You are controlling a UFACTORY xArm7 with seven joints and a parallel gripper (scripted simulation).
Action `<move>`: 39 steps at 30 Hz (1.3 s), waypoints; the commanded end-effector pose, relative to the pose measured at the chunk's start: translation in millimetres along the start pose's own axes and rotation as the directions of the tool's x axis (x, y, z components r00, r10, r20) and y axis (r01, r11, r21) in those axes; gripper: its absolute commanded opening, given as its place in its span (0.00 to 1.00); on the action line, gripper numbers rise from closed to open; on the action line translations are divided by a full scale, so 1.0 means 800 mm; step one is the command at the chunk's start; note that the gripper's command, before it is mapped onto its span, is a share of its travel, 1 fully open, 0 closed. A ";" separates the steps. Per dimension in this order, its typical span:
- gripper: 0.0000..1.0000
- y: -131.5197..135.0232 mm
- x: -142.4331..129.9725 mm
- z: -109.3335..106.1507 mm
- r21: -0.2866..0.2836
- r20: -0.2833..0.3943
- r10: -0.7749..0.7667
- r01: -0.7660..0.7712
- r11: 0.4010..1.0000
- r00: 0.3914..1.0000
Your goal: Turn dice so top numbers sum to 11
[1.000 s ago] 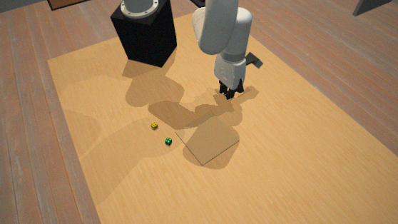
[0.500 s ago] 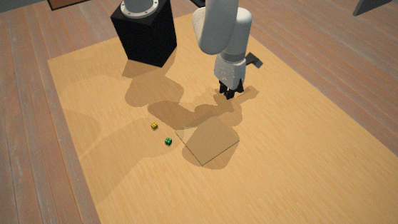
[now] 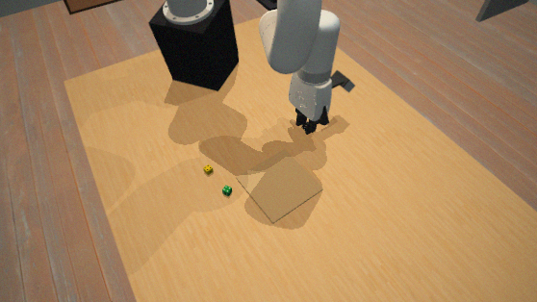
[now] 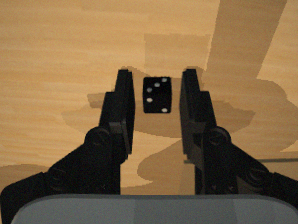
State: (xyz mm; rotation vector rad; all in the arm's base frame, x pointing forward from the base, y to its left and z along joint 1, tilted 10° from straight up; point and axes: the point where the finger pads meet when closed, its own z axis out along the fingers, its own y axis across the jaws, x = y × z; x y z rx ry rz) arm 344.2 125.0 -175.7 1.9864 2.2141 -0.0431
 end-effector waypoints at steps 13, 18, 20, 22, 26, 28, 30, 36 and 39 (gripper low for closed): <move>0.11 0.001 0.001 -0.001 -0.002 -0.001 0.000 0.000 1.000 1.000; 0.11 0.001 0.001 -0.001 -0.002 -0.001 0.000 0.000 1.000 1.000; 0.11 0.001 0.001 -0.001 -0.002 -0.001 0.000 0.000 1.000 1.000; 0.11 0.001 0.001 -0.001 -0.002 -0.001 0.000 0.000 1.000 1.000; 0.11 0.001 0.001 -0.001 -0.002 -0.001 0.000 0.000 1.000 1.000; 0.11 0.001 0.001 -0.001 -0.002 -0.001 0.000 0.000 1.000 1.000; 0.11 0.001 0.001 -0.001 -0.002 -0.001 0.000 0.000 1.000 1.000; 0.11 0.001 0.001 -0.001 -0.002 -0.001 0.000 0.000 1.000 1.000; 0.11 0.001 0.001 -0.003 -0.002 -0.001 0.000 0.000 1.000 1.000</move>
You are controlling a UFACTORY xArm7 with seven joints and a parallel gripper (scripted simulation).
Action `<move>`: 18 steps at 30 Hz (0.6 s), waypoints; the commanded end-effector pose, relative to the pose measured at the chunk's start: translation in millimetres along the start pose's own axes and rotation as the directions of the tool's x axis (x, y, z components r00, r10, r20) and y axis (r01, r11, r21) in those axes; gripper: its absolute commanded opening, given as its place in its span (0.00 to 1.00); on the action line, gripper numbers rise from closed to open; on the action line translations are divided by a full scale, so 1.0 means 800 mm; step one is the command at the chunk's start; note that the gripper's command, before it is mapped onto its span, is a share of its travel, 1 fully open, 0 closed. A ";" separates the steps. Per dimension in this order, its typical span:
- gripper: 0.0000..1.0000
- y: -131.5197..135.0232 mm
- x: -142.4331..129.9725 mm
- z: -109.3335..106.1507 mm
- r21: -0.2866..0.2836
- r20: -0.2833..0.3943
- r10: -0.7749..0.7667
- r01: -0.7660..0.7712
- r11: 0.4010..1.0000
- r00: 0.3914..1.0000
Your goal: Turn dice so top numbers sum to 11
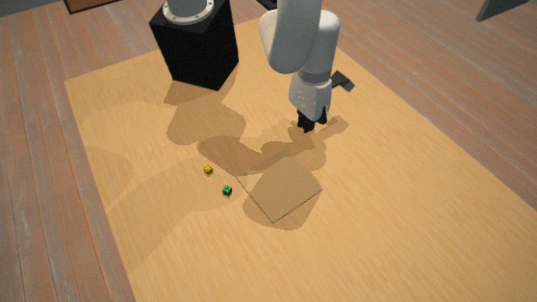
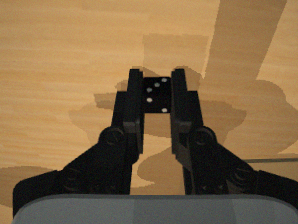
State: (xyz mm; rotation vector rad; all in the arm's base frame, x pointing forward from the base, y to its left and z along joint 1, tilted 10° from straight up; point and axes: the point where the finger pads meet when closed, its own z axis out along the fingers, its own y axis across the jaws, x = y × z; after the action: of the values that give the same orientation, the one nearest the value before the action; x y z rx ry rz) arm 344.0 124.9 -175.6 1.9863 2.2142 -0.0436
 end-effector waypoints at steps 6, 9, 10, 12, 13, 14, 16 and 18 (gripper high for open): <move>0.11 0.001 0.001 -0.036 -0.003 -0.002 0.000 0.000 1.000 1.000; 0.11 0.001 0.001 -0.064 -0.003 -0.002 0.000 0.000 1.000 1.000; 0.11 0.001 0.001 -0.074 -0.003 -0.002 0.000 0.000 1.000 1.000; 0.11 0.001 0.001 -0.074 -0.003 -0.002 0.000 0.000 1.000 1.000; 0.11 0.001 0.001 -0.083 -0.003 -0.002 0.000 0.000 1.000 1.000; 0.11 0.001 0.001 -0.092 -0.003 -0.002 0.000 0.000 1.000 1.000; 0.11 0.001 0.001 -0.107 -0.003 -0.002 0.000 0.000 1.000 1.000; 0.11 0.001 0.001 -0.118 -0.003 -0.002 0.000 0.000 1.000 1.000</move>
State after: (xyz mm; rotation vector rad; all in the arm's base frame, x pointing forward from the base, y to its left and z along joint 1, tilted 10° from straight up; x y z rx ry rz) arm 336.2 134.8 -99.7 1.9804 2.2111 -0.0365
